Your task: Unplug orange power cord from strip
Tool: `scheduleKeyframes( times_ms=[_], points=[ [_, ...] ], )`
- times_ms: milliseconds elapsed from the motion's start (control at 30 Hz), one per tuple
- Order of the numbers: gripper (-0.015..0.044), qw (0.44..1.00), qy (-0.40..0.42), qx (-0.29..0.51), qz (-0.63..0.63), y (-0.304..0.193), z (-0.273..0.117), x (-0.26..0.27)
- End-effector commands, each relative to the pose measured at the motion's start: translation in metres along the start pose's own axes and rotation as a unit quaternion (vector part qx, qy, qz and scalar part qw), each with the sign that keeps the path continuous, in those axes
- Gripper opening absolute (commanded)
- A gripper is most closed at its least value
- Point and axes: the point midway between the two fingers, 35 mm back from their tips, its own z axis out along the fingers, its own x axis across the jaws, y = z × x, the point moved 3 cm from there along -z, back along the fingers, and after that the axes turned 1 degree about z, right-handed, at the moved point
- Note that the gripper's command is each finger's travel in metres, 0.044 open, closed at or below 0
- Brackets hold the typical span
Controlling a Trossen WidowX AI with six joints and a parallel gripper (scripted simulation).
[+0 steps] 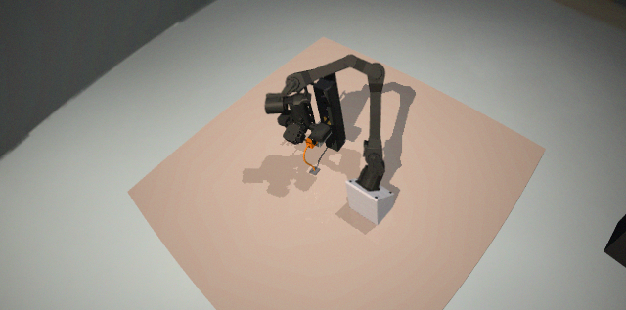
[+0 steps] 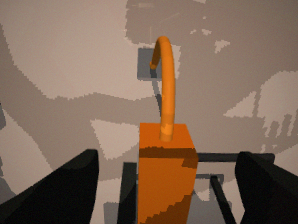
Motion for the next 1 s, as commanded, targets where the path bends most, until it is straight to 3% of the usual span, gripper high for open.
scheduleKeyframes(
  times_ms=[0,100,233,967],
  points=[
    [0.0368,1.000,-0.001,0.000,0.001,0.007,-0.002,-0.001],
    [0.0440,1.000,-0.001,-0.001,0.001,0.033,-0.007,-0.001],
    [0.0440,1.000,-0.001,-0.001,0.001,0.060,-0.012,0.001],
    [0.0440,1.000,-0.001,-0.001,0.001,0.060,-0.012,0.001]
  ],
)
